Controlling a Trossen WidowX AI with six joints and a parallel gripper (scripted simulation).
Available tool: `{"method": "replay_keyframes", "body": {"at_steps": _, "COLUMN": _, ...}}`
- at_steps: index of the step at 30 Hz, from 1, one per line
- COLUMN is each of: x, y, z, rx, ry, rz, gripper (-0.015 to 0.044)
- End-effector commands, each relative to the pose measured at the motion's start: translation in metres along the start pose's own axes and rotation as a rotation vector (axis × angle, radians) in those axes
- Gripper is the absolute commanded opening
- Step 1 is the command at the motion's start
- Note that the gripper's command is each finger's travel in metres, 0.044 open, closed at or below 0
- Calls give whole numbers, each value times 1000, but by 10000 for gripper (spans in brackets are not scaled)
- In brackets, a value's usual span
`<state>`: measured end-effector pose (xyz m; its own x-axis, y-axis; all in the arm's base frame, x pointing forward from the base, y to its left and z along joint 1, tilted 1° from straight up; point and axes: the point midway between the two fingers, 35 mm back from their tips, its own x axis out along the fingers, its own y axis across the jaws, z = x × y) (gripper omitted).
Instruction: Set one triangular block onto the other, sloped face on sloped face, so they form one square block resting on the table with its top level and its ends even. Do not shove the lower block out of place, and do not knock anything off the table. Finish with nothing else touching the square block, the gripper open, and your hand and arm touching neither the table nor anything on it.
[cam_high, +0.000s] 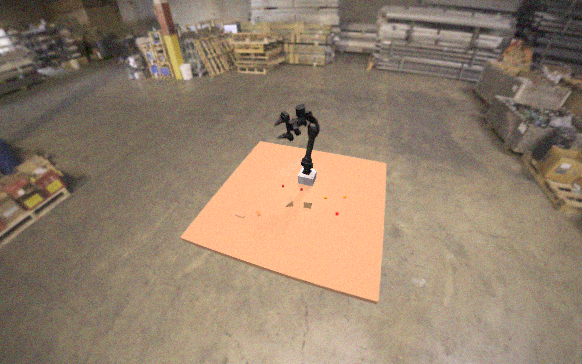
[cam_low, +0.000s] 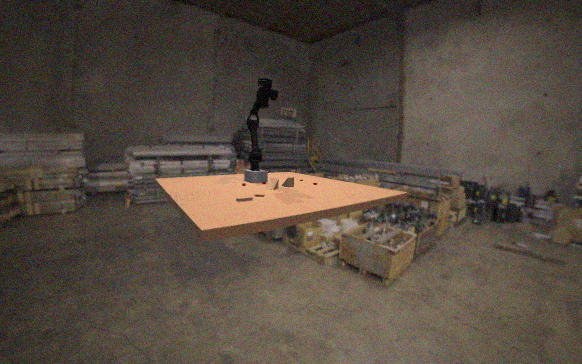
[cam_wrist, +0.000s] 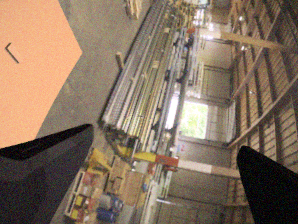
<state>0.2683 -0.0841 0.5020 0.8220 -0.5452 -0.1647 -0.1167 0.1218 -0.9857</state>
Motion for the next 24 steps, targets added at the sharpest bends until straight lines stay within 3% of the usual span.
{"method": "replay_keyframes", "body": {"at_steps": 1, "x": 37, "y": 52, "z": 37, "rx": 240, "ry": -15, "rz": 142, "gripper": 440}}
{"method": "replay_keyframes", "body": {"at_steps": 12, "x": 72, "y": 166, "z": 92, "rx": 721, "ry": 97, "rz": 388, "gripper": 440}}
{"method": "replay_keyframes", "body": {"at_steps": 24, "x": 71, "y": 299, "z": 125, "rx": 1184, "ry": 402, "rz": 542, "gripper": 440}}
